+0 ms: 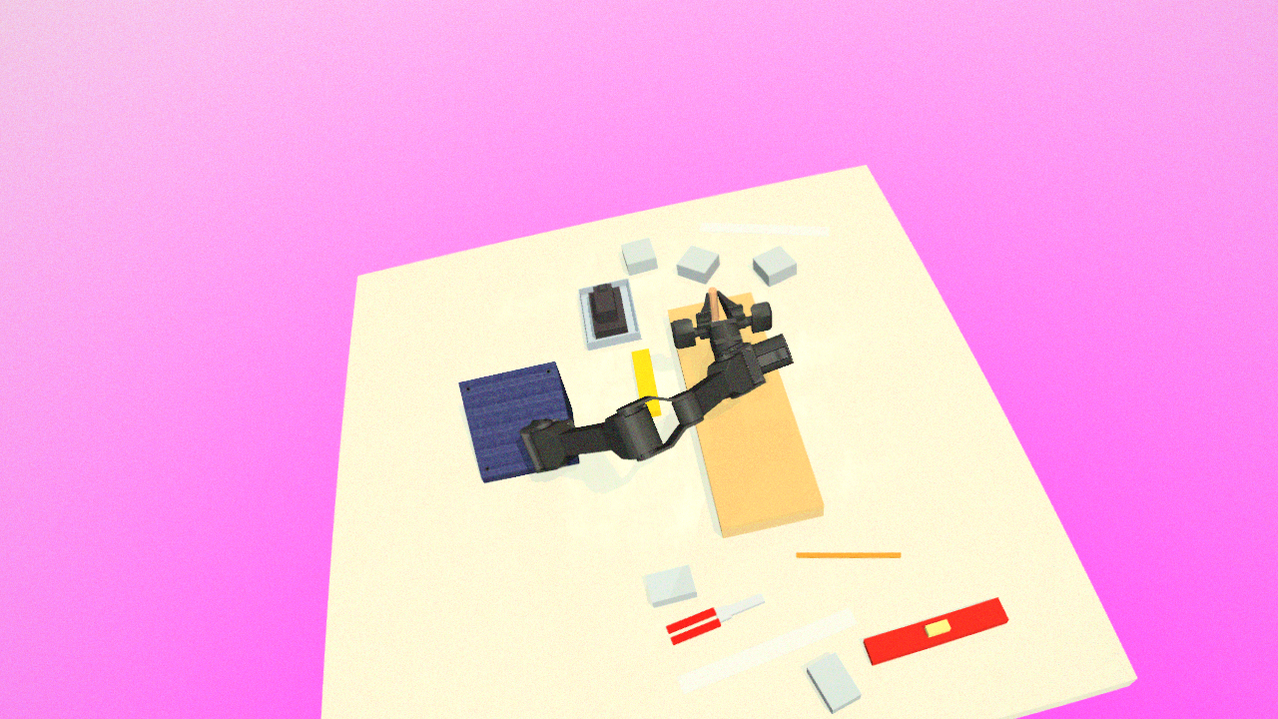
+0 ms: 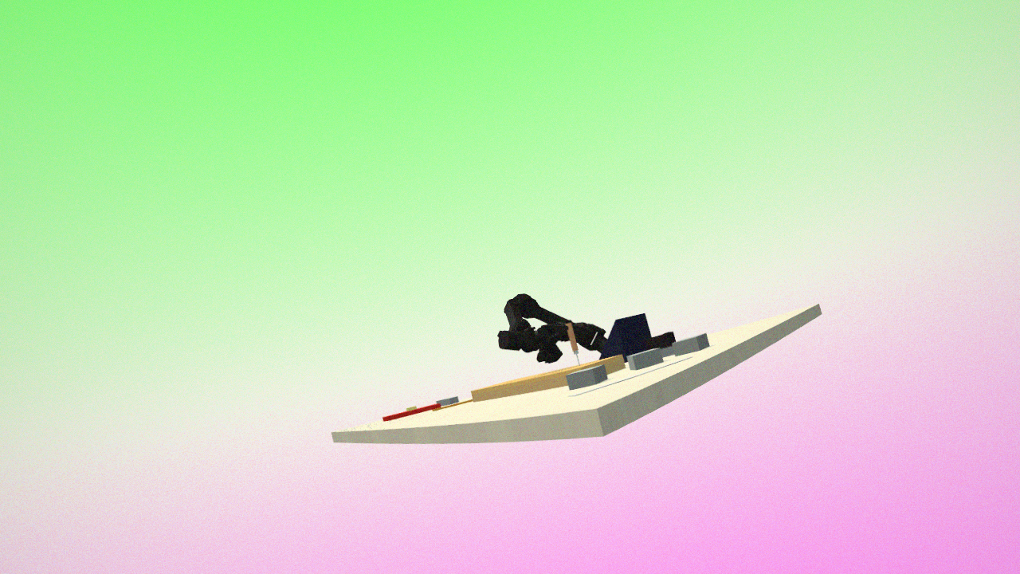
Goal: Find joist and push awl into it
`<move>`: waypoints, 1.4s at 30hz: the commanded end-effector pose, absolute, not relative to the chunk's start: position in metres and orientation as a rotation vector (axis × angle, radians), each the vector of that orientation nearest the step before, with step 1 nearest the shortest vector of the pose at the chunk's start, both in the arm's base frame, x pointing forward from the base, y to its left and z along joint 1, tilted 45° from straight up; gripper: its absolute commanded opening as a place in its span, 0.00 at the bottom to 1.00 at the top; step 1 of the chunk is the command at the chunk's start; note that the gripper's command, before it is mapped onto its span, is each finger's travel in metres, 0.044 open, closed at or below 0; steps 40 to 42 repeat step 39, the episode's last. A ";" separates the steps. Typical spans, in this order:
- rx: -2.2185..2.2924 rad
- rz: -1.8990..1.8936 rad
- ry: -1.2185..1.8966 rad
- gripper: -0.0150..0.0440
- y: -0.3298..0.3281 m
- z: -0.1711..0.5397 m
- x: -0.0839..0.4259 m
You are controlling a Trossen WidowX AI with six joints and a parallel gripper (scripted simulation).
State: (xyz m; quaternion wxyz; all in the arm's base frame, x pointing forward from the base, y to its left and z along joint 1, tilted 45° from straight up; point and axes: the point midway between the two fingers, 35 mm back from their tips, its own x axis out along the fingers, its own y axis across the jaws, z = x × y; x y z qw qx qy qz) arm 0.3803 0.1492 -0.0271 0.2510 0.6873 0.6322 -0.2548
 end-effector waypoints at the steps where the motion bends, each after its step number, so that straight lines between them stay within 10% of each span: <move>1: 1.870 -0.683 1.729 0.25 0.145 -0.032 0.379; 42: 1.871 -0.683 1.729 0.25 0.140 -0.037 0.379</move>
